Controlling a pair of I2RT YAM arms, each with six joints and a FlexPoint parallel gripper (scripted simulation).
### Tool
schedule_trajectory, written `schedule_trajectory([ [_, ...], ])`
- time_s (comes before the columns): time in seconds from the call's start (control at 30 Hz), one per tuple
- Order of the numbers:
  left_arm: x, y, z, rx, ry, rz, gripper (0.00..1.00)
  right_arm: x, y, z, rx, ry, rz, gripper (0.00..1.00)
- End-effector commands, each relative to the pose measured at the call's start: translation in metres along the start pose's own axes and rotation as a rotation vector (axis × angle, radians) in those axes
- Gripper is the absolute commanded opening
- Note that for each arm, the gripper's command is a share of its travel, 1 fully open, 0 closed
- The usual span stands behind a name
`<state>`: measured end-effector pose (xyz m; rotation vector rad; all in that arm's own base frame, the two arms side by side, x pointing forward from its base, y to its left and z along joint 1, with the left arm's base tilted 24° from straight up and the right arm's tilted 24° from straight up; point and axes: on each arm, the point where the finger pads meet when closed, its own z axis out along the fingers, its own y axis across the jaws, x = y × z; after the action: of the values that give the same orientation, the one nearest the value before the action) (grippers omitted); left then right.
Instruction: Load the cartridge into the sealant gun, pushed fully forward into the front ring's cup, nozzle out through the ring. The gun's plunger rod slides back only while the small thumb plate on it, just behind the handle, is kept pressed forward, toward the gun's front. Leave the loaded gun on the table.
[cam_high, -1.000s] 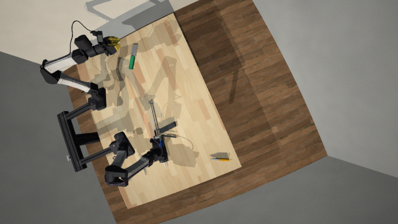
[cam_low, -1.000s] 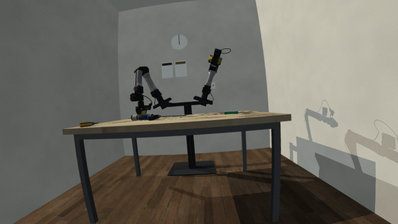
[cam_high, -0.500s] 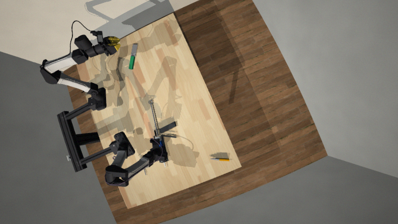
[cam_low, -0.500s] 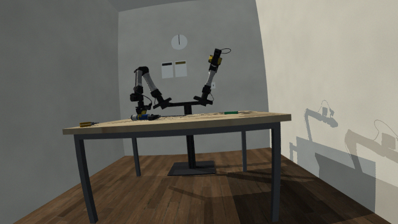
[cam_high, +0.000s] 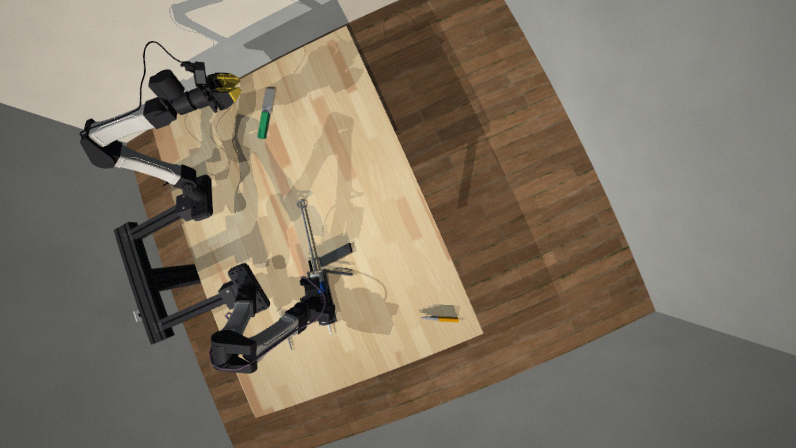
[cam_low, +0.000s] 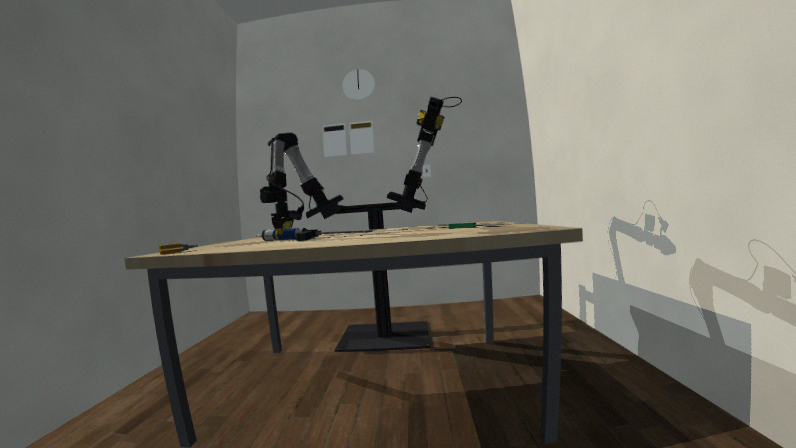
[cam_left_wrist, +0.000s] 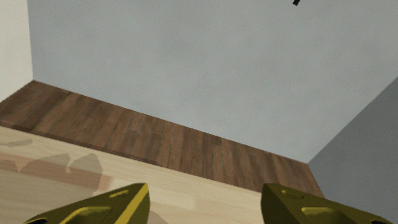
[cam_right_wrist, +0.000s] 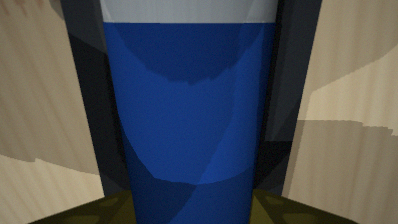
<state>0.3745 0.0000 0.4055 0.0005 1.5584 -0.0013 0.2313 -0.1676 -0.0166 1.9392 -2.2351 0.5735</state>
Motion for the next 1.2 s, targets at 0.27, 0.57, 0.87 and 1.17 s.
schedule_trajectory([
  [0.27,-0.021,-0.006,0.001,0.013,-0.049,-0.003,0.53,0.0,-0.002,-0.001,0.005,-0.002,-0.001,0.0],
  [0.57,-0.021,-0.006,0.001,0.013,-0.049,-0.003,0.53,0.016,-0.014,-0.008,0.048,0.051,0.027,0.0],
  [0.87,-0.021,-0.006,0.001,0.013,-0.049,-0.003,0.53,-0.005,0.004,0.001,-0.01,-0.017,-0.006,0.74],
  [1.17,-0.021,-0.006,0.001,0.013,-0.049,-0.003,0.53,-0.005,0.006,0.003,-0.019,-0.014,-0.008,0.74],
])
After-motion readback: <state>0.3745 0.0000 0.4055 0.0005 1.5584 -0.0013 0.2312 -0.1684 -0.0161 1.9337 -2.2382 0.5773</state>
